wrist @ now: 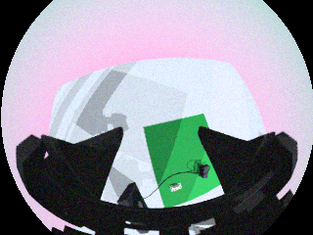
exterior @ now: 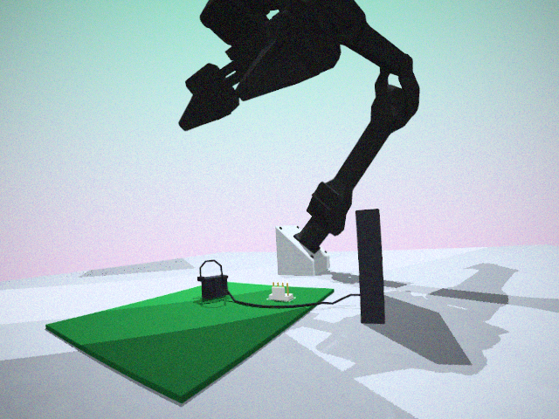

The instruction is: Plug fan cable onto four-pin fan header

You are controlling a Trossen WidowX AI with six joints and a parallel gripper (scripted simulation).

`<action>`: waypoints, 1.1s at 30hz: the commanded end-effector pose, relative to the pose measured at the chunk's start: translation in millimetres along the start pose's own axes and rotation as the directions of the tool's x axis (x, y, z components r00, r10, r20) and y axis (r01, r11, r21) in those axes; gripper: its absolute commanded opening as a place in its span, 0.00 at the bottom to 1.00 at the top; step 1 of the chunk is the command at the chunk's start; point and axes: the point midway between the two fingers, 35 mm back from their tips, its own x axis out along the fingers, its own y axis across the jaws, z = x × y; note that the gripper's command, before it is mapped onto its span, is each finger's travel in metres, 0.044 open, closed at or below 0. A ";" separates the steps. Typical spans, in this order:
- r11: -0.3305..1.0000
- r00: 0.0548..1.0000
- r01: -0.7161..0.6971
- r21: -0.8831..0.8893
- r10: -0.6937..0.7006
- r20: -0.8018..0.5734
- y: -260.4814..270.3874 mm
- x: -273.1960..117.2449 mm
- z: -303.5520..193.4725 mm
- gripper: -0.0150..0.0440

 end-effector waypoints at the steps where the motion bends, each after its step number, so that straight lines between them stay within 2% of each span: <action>1: 0.998 0.985 0.071 0.002 -0.069 -0.159 -45.5 19.5 -20.3 1.00; 6: 0.994 0.899 0.110 0.018 -0.092 -0.428 -109.0 35.4 -64.7 1.00; 12: 0.994 0.728 0.050 0.097 0.030 -0.685 -157.8 33.1 -119.7 1.00; 18: 0.993 0.707 0.038 0.111 0.052 -0.706 -161.3 33.9 -126.5 1.00; 24: 0.993 0.707 0.036 0.111 0.053 -0.706 -159.3 65.1 -152.0 1.00; 33: 0.993 0.707 0.036 0.111 0.053 -0.705 -159.0 70.8 -156.2 1.00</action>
